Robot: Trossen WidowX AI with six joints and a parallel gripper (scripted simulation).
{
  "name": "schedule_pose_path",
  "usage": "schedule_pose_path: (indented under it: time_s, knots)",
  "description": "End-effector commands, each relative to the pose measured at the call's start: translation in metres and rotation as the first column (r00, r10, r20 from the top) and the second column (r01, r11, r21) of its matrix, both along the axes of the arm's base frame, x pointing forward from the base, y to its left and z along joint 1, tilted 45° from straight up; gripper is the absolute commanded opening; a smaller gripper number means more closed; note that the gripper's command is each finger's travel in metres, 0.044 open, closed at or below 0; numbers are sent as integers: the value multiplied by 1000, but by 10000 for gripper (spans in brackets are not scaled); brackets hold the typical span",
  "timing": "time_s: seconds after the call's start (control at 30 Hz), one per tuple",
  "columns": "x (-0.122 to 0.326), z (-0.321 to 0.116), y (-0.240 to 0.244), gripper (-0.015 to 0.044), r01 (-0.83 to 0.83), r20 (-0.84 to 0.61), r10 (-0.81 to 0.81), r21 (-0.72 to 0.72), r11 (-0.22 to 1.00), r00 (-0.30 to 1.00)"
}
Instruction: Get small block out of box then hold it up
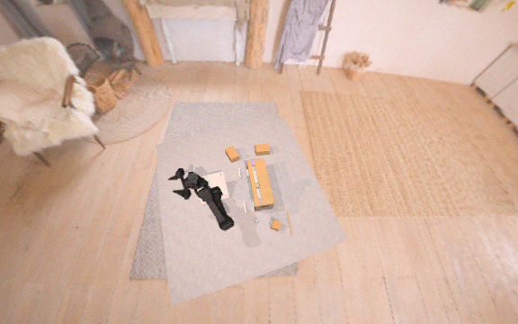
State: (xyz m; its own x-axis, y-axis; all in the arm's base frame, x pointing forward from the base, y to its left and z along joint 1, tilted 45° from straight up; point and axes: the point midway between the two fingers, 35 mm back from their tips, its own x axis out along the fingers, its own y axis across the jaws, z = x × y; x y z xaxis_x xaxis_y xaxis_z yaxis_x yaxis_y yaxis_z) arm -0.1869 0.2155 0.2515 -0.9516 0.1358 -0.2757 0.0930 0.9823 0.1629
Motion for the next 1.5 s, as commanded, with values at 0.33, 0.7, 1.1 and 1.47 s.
schedule_pose_path:
  time_s: [0.33, 0.7, 1.1, 1.47]
  knots:
    - [131, -46, 81, 400, 571, 315, -530, -48, 820, 787]
    - [268, -81, 72, 400, 878, 578, -706, -41, 477, 410]
    - [413, -113, -59, 400, 1000, 922, -386, 23, -21, -29]
    - [447, -104, -229, 400, 942, 991, 131, 31, -333, 14]
